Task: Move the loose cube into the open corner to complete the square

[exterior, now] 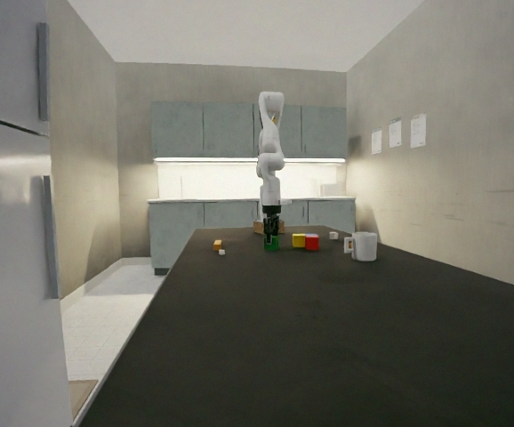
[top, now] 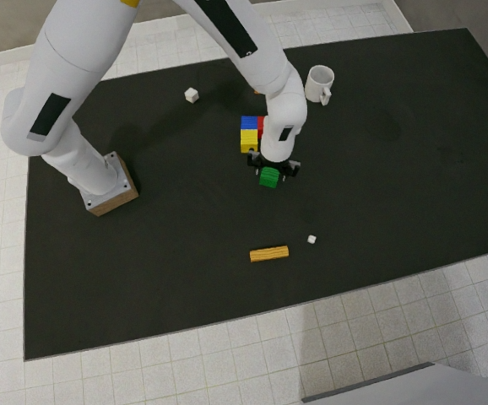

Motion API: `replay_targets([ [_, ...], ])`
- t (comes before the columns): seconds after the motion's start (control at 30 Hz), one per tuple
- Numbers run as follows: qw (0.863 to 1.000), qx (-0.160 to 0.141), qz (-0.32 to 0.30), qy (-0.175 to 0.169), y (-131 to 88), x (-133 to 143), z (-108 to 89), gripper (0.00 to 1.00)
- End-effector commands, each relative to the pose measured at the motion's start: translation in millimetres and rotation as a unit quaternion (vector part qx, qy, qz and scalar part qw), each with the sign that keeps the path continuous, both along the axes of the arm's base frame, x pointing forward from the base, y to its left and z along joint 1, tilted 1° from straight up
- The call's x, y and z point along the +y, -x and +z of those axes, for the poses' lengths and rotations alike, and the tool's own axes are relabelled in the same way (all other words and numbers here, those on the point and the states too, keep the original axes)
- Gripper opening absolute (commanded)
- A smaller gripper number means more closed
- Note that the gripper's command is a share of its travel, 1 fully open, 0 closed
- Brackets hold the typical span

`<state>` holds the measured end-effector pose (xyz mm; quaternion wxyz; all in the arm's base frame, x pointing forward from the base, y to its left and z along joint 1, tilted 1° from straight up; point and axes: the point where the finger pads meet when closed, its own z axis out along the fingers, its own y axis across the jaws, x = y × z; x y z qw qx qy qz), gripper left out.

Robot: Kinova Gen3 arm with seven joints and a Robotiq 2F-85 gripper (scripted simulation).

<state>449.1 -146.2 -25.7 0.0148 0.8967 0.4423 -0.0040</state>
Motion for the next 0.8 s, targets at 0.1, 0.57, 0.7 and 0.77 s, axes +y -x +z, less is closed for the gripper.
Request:
replay_targets([
  [0.1,1.0,-0.001,0.001,-0.001,-0.4,0.8,-8.0,0.8],
  [0.57,1.0,0.0,0.001,-0.002,-0.1,0.8,-13.0,0.8],
  [0.7,1.0,0.0,0.001,-0.002,-0.3,0.8,-12.7,0.8],
  [0.77,1.0,0.0,0.001,-0.002,-0.3,0.8,-12.7,0.8],
])
